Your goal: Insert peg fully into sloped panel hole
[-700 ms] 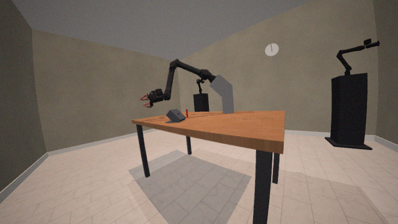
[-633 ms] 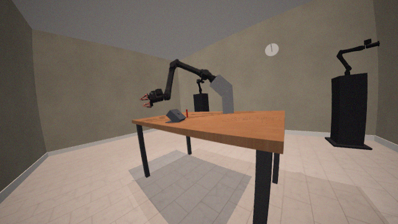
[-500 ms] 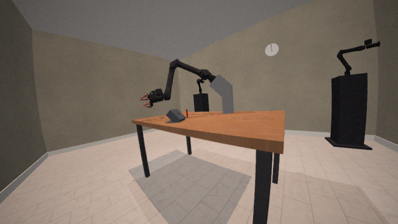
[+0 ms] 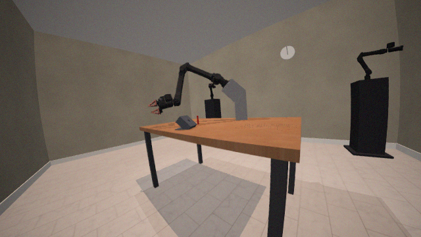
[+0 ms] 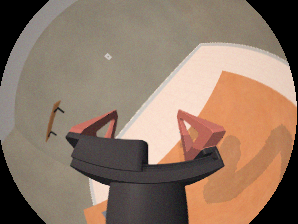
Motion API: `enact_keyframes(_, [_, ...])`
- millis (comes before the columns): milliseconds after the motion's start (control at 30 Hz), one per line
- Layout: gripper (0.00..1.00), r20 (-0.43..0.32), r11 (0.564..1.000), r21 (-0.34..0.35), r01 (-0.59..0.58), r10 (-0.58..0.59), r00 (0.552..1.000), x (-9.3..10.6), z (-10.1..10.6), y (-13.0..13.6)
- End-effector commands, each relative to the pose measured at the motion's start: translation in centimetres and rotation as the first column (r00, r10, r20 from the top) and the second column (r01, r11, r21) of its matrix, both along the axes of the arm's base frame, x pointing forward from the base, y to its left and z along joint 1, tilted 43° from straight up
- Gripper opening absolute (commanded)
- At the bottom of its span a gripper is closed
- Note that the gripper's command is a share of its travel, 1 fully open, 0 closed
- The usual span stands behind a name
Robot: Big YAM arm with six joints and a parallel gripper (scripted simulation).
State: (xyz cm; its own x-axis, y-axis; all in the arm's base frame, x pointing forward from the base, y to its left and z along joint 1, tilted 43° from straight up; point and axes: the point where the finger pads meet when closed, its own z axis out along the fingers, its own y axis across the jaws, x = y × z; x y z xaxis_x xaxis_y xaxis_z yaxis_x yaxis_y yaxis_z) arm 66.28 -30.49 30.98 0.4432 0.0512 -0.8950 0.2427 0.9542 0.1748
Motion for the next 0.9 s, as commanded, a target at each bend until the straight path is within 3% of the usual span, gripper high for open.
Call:
enact_keyframes(0, [1.00, -0.049, 0.999, -0.036, 0.015, -0.016, 0.999, 0.1, 0.3, 1.9])
enact_keyframes(167, [1.00, -0.196, 0.993, -0.084, 0.080, -0.095, 0.976, -0.3, -2.9, 2.5])
enact_keyframes(333, [1.00, -0.342, 0.981, -0.151, 0.122, -0.168, 0.925, -1.1, -6.2, 3.3])
enact_keyframes(433, [1.00, -0.371, 0.978, -0.167, 0.127, -0.181, 0.911, -1.3, -6.8, 3.5])
enact_keyframes(633, [1.00, -0.533, 0.955, -0.267, 0.130, -0.259, 0.806, -3.0, -10.9, 4.6])
enact_keyframes(867, [1.00, -0.688, 0.919, -0.388, 0.073, -0.341, 0.641, -5.9, -15.5, 6.2])
